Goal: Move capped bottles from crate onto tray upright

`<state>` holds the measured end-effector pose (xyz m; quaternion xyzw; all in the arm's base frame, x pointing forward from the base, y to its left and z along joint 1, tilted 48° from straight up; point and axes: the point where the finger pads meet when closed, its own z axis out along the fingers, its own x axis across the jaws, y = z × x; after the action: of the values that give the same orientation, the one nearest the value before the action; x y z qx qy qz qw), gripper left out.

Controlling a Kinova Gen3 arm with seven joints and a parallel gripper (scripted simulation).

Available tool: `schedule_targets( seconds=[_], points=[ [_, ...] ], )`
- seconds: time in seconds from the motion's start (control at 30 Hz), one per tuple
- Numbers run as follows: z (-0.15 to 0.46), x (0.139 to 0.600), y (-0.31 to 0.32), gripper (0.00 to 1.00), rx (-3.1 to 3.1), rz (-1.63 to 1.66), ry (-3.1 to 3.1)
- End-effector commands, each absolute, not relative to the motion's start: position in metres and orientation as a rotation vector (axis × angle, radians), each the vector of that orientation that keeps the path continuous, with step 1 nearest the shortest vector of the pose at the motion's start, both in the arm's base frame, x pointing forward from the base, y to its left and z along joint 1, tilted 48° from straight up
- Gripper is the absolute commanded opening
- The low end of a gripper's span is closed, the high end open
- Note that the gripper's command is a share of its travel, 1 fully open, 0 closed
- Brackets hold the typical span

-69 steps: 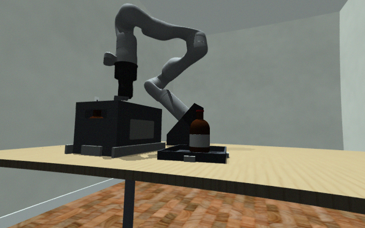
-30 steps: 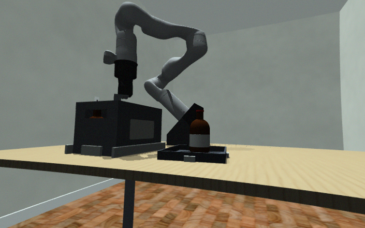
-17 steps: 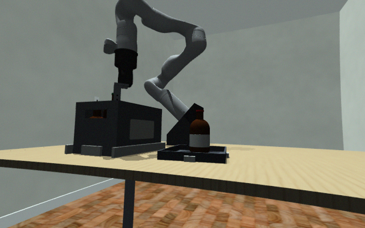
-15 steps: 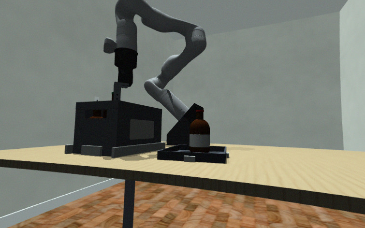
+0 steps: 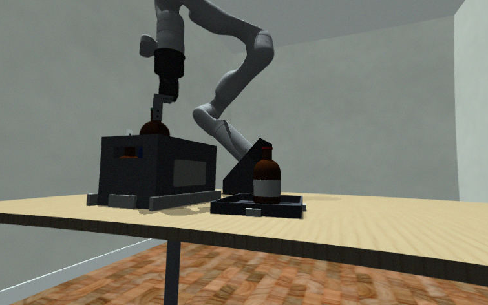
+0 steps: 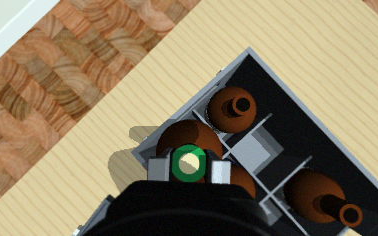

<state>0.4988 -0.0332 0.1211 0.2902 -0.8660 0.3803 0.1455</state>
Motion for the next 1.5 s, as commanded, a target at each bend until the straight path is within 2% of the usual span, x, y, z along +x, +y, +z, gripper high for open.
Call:
schedule_targets(
  seconds=[0.0,0.97,1.47],
  points=[
    [0.127,0.498,-0.026,0.0,0.833,1.095,-2.496],
    [0.181,0.499,0.035,0.0,0.825,1.093,-2.5],
    [0.181,0.499,0.034,0.0,0.827,1.093,-2.5]
  ],
)
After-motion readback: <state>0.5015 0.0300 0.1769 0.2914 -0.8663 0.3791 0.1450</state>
